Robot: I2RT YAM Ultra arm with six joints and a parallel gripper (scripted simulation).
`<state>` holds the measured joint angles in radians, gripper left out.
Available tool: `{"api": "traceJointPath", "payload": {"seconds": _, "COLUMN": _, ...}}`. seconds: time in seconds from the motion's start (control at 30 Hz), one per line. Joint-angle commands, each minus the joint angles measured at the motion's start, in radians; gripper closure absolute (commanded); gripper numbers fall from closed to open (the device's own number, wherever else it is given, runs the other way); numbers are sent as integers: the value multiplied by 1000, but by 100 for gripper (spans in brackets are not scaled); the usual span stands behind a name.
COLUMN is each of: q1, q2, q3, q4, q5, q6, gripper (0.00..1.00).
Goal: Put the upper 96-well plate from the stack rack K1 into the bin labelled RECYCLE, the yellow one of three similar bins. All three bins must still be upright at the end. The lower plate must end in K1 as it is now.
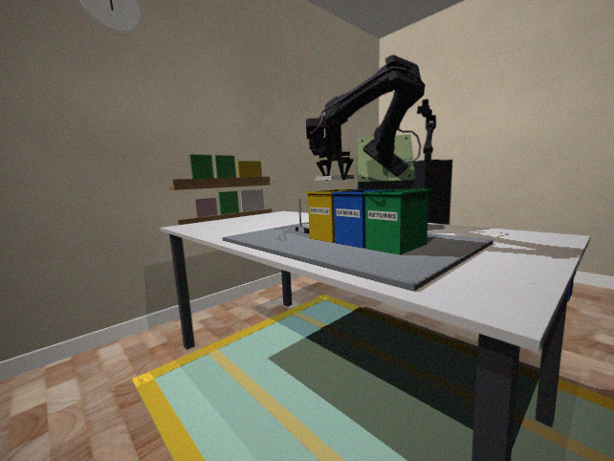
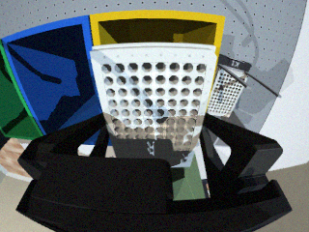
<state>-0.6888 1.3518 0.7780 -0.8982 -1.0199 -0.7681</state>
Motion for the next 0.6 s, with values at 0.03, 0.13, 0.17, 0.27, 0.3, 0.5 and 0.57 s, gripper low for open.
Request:
{"api": "traceJointPath", "payload": {"seconds": 0.03, "q1": -24, "q2": -7, "q3": 2, "q4": 10, "q5": -4, "q6": 3, "gripper": 100}}
{"api": "traceJointPath", "payload": {"seconds": 0.13, "q1": -25, "q2": 2, "q3": 2, "q4": 12, "q5": -5, "q6": -1, "gripper": 100}}
{"api": "traceJointPath", "payload": {"seconds": 0.17, "q1": -26, "q2": 7, "q3": 3, "q4": 10, "q5": -5, "q6": -4, "gripper": 100}}
{"api": "traceJointPath", "payload": {"seconds": 0.27, "q1": -26, "q2": 10, "q3": 3, "q4": 10, "q5": -5, "q6": -6, "gripper": 100}}
{"api": "traceJointPath", "payload": {"seconds": 0.3, "q1": -26, "q2": 13, "q3": 3, "q4": 11, "q5": -5, "q6": -7, "gripper": 100}}
{"api": "traceJointPath", "payload": {"seconds": 0.5, "q1": -28, "q2": 18, "q3": 4, "q4": 12, "q5": -6, "q6": -11, "gripper": 100}}
{"api": "traceJointPath", "payload": {"seconds": 0.57, "q1": -29, "q2": 19, "q3": 5, "q4": 12, "q5": -6, "q6": -12, "gripper": 100}}
